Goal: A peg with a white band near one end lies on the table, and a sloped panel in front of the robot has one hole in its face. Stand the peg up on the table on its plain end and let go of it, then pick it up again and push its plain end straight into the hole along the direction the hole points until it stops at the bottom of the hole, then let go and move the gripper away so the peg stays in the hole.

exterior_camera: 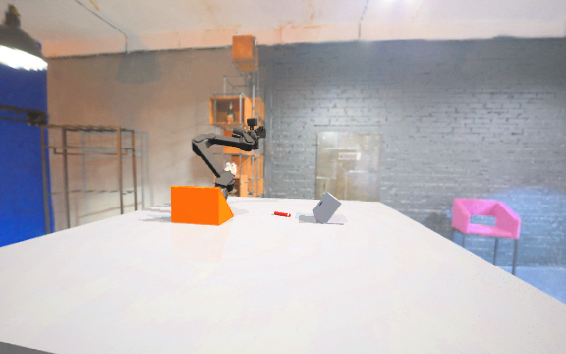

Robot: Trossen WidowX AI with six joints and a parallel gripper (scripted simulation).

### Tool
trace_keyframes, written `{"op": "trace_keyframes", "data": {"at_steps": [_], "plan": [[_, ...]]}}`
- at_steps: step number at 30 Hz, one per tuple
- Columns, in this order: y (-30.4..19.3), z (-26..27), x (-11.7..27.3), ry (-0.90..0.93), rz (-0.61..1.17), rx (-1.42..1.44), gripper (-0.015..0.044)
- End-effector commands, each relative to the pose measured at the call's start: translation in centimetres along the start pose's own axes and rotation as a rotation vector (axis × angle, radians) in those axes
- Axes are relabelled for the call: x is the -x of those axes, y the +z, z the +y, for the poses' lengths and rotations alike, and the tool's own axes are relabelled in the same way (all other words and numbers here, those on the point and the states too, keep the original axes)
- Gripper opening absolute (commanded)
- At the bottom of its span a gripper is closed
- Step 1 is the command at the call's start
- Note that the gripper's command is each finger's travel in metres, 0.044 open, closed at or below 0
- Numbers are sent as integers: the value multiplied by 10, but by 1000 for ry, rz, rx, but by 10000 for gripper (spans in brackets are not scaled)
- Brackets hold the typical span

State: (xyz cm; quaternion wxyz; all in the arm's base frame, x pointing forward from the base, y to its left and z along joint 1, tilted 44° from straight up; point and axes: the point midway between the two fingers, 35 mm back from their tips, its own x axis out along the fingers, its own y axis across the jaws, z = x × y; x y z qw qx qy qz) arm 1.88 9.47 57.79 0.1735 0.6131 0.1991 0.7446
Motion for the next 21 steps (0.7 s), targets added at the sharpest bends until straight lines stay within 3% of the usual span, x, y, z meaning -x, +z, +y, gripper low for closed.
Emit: {"op": "trace_keyframes", "data": {"at_steps": [1, 21], "plan": [[2, -1, 0, -1, -5, -2, 426], [152, -46, 45, -185, -506, 73, 440]]}}
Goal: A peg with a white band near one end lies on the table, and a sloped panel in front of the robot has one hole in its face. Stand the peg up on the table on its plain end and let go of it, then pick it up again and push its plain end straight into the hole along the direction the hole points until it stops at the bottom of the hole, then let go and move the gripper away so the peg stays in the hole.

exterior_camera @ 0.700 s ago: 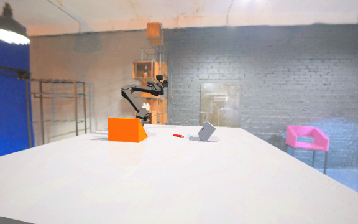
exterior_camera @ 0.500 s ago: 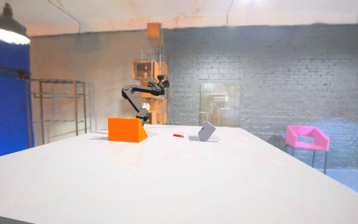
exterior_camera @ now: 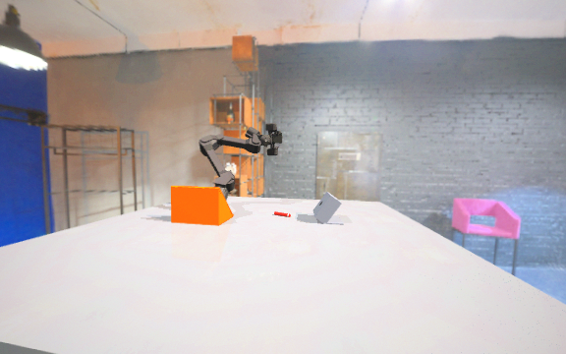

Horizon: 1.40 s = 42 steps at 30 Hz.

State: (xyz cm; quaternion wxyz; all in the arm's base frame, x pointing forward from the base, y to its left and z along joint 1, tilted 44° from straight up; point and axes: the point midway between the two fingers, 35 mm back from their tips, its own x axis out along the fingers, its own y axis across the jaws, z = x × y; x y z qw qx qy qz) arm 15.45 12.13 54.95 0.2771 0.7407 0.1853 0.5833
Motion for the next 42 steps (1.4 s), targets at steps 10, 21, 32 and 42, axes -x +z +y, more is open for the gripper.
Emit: {"op": "trace_keyframes", "data": {"at_steps": [10, 21, 32, 42], "plan": [[103, -49, 9, -242, -298, 179, 440], [181, -97, 49, -536, -487, 300, 440], [240, -145, 115, -884, -589, 358, 440], [264, -185, 187, -1223, -571, 331, 440]]}}
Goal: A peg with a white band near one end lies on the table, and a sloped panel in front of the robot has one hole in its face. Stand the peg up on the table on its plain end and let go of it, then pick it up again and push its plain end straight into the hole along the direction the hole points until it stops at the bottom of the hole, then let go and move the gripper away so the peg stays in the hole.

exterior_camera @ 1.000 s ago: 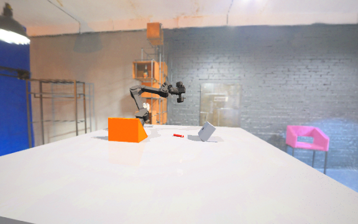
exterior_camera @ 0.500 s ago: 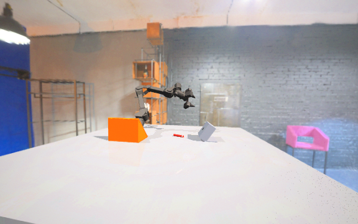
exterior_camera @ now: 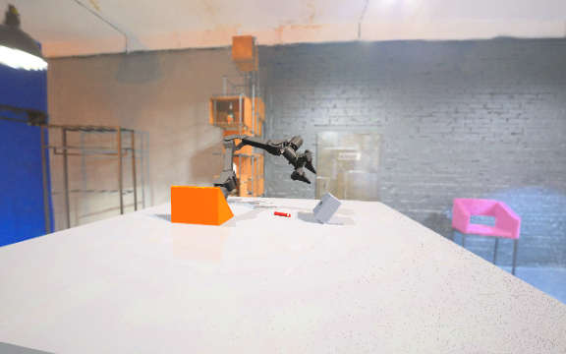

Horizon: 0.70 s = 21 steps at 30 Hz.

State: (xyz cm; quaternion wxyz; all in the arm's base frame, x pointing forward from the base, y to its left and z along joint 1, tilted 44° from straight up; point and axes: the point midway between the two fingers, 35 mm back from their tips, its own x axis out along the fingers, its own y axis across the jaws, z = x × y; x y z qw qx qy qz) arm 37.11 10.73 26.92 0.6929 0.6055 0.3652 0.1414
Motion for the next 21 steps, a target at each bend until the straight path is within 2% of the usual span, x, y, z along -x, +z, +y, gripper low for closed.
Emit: {"op": "trace_keyframes", "data": {"at_steps": [1, 12, 21], "plan": [[5, -30, -6, -117, 39, 41, 440], [0, -114, 0, -400, 242, 106, 440], [-19, -163, 22, -531, 490, 113, 440]]}}
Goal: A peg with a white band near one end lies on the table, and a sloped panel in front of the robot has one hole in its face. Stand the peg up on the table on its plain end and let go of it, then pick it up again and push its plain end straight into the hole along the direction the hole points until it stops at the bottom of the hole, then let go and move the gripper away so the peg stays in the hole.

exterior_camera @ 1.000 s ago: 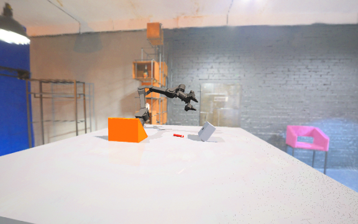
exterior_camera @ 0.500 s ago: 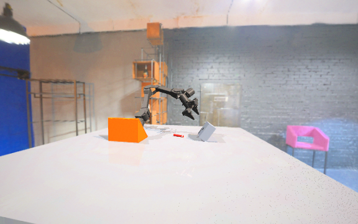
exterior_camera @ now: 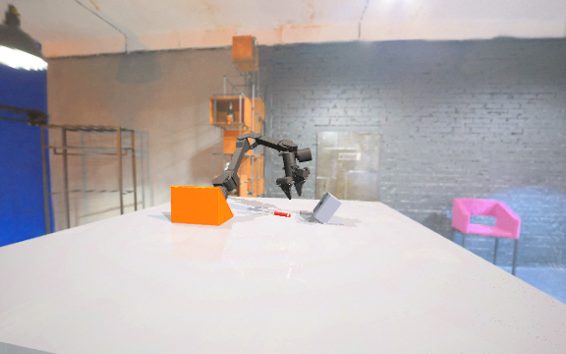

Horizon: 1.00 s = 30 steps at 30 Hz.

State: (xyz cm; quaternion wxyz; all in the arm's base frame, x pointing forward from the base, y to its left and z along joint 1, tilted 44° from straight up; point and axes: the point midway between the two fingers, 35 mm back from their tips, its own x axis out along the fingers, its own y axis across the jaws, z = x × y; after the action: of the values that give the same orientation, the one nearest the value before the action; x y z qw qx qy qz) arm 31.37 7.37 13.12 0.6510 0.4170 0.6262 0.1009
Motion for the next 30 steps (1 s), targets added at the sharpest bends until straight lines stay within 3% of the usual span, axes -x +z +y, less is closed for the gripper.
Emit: {"op": "trace_keyframes", "data": {"at_steps": [1, 5, 30], "plan": [[-11, -16, -2, -29, 114, 25, 440], [-20, -25, -2, -37, 184, 33, 440], [-23, -26, -35, -39, 183, 34, 440]]}}
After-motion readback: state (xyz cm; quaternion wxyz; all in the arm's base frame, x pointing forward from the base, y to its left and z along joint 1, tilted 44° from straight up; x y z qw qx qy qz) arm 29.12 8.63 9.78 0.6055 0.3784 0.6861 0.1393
